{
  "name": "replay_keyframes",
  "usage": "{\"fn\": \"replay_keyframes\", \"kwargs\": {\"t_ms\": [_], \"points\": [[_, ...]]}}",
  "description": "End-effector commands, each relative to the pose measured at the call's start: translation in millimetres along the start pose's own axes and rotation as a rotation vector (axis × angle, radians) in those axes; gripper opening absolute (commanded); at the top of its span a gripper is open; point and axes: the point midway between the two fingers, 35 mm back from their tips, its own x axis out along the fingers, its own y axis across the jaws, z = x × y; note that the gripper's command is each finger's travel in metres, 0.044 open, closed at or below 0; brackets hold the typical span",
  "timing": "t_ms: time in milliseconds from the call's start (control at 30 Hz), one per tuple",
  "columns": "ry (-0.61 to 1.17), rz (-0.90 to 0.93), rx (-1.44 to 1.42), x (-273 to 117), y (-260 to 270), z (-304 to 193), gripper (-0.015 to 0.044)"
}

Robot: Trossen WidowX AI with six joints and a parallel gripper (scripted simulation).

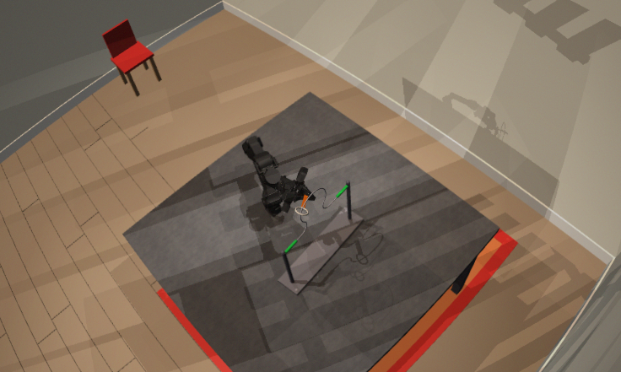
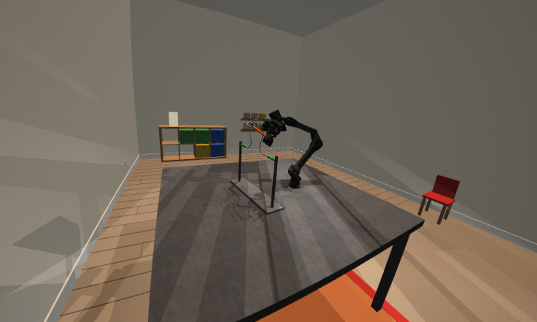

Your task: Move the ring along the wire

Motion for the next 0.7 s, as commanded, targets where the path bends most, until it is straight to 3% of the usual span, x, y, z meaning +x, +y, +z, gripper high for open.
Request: {"fn": "replay_keyframes", "kwargs": {"t_ms": [0, 667], "points": [[-0.011, -0.021, -0.051, -1.3, 0.7, 1.5, -0.0150], [-0.040, -0.145, -0.262, -0.9, -8.5, 2.9, -0.0150]]}}
